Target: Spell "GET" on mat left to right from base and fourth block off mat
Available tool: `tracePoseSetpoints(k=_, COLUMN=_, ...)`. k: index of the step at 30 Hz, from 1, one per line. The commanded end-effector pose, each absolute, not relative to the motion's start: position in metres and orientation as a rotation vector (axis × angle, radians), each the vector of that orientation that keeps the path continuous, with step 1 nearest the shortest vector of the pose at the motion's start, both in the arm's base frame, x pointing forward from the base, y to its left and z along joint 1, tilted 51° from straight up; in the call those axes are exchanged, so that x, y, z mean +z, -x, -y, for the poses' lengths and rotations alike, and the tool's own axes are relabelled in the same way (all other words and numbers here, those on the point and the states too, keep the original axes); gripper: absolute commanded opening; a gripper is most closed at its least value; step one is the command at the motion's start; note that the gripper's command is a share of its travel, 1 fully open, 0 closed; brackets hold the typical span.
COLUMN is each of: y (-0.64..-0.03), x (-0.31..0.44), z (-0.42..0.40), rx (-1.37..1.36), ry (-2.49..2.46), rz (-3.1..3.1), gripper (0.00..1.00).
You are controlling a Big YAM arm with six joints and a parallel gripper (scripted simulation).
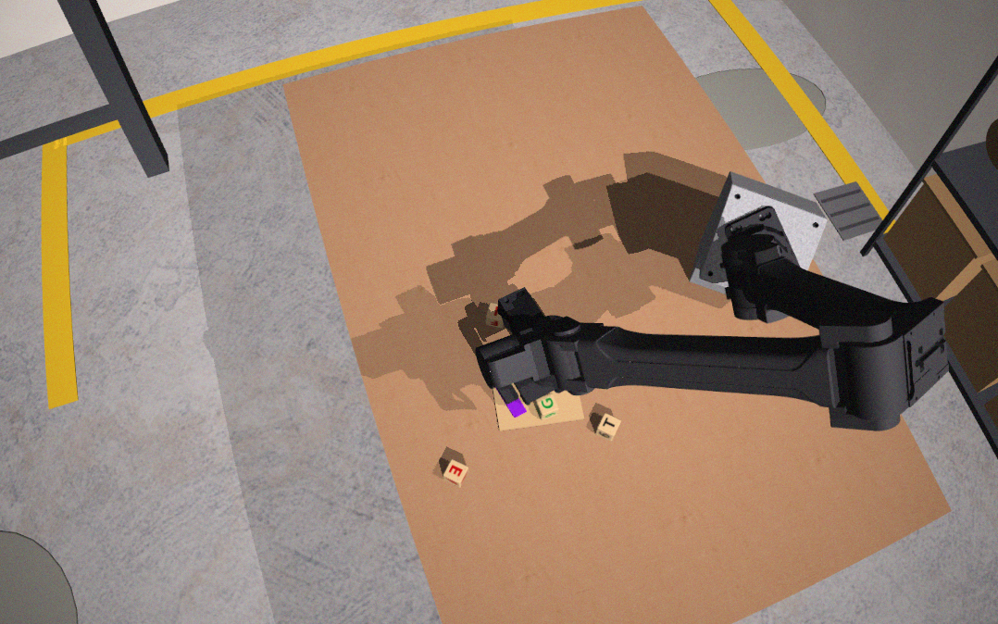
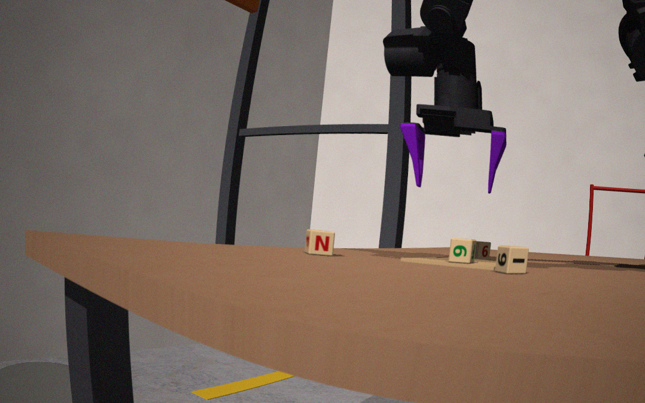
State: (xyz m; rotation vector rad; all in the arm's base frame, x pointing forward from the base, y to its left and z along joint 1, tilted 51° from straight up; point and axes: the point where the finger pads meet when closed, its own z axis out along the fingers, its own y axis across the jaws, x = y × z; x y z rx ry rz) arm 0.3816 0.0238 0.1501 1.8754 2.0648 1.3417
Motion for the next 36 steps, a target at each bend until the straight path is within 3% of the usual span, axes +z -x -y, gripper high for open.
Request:
tracePoseSetpoints(k=1, y=-0.399, x=0.168, z=-0.024, rx=1.284, ry=-1.560, rz=-2.214, gripper=1.00)
tracePoseSetpoints(k=21, y=-0.490, x=0.250, z=-0.029, rx=0.945, ry=-0.342, rz=-2.361, gripper=1.00)
tracePoseSetpoints(k=36, y=-0.514, x=0.272, z=-0.028, rx=0.622, ry=0.423, rz=-2.232, gripper=1.00)
